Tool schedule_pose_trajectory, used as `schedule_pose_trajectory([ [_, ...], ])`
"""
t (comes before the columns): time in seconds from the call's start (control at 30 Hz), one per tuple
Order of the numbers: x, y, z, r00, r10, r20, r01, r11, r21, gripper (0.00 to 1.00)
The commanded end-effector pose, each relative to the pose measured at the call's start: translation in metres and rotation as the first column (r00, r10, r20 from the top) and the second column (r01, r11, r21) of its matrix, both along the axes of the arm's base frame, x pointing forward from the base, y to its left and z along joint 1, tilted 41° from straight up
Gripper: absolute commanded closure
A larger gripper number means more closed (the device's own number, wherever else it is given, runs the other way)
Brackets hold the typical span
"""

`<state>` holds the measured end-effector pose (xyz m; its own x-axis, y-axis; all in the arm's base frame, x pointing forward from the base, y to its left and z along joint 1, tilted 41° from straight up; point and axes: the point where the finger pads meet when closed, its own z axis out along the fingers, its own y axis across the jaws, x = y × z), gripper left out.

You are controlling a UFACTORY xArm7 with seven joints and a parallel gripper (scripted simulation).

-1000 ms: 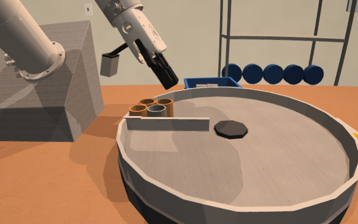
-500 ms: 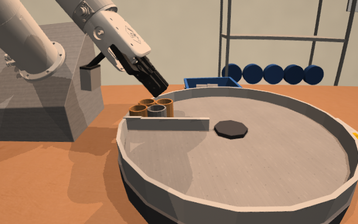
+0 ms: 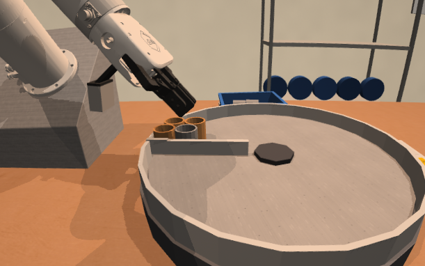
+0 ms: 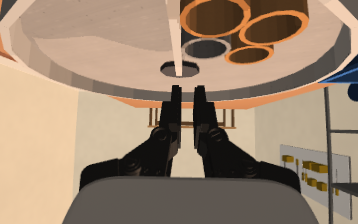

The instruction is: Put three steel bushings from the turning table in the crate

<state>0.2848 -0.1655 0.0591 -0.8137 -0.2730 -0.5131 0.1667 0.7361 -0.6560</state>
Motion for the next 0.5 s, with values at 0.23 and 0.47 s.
schedule_pose_trajectory([
  [0.23, 0.0006, 0.0001, 0.0007, 1.000, 0.002, 0.001, -0.002, 1.000, 0.000, 0.90],
  [0.47, 0.0008, -0.0017, 0.0022, 1.000, 0.002, 0.002, -0.002, 1.000, 0.002, 0.90],
])
